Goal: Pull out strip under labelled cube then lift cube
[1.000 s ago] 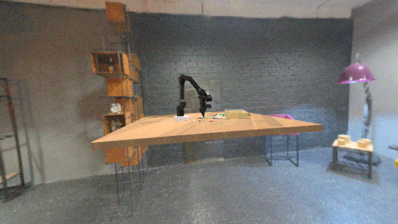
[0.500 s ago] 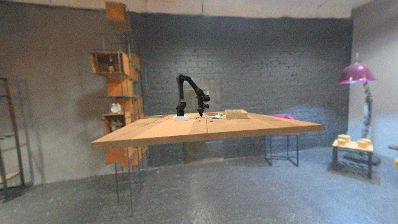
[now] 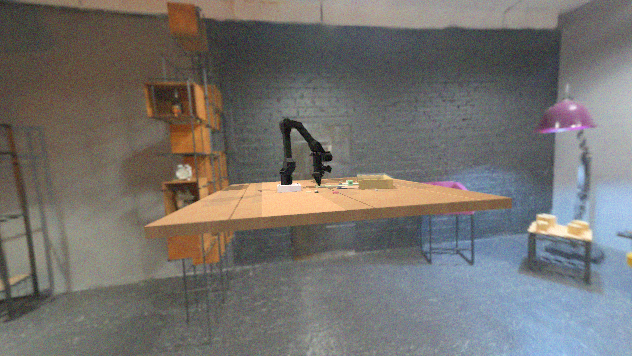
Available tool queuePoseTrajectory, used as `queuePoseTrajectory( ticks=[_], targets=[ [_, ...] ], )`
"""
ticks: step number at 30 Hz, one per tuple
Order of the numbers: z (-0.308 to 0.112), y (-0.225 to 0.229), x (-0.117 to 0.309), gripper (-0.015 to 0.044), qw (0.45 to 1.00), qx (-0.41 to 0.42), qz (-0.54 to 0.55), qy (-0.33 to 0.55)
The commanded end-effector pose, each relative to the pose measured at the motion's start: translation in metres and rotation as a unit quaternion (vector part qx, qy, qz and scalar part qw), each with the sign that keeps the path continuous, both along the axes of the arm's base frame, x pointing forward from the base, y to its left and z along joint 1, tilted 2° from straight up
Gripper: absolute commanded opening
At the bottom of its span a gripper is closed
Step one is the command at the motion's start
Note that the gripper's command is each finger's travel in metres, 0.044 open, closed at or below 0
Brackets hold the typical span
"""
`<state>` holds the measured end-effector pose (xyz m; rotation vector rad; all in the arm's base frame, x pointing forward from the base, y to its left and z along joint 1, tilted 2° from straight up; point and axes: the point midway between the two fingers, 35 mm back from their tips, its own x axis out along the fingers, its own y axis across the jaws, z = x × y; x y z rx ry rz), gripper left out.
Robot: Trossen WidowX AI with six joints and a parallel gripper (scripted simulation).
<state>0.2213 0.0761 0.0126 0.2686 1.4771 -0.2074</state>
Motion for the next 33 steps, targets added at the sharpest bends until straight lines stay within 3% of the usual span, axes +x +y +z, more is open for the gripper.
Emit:
queuePoseTrajectory(
  ticks=[1,23,28,33],
  targets=[
    [-0.007,-0.002,-0.01,0.0,1.0,-0.004,0.0,0.016],
    [-0.007,-0.002,-0.01,0.0,1.0,-0.004,0.0,0.016],
    [0.04,0.0,-0.001,0.0,1.0,-0.003,0.0,0.015],
    [0.043,0.0,-0.002,0.0,1.0,-0.004,0.0,0.016]
  ],
)
